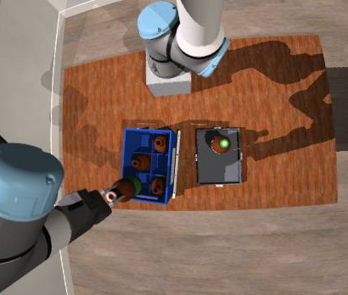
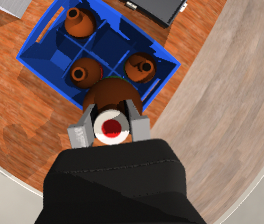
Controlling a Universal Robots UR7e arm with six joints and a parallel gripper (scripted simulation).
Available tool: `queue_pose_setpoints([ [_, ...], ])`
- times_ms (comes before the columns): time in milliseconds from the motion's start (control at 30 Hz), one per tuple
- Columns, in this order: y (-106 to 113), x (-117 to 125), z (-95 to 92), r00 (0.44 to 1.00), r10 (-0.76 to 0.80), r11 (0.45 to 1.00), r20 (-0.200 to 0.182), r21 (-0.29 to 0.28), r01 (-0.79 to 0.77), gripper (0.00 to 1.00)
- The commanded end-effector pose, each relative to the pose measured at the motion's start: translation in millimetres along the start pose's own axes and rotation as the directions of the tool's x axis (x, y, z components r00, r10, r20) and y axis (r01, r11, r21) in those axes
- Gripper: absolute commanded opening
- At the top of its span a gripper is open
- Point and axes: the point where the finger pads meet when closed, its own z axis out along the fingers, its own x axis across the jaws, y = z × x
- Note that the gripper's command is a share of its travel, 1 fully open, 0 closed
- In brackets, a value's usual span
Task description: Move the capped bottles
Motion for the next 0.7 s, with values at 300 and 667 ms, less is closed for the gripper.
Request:
queue_pose_setpoints([
  [300, -24, 0, -1.6, 1.0, 0.0, 1.0, -0.001, -0.002, 0.0, 0.0],
  [667, -47, 3, -2.0, 1.0, 0.0, 1.0, -0.001, -0.002, 0.0, 0.0],
])
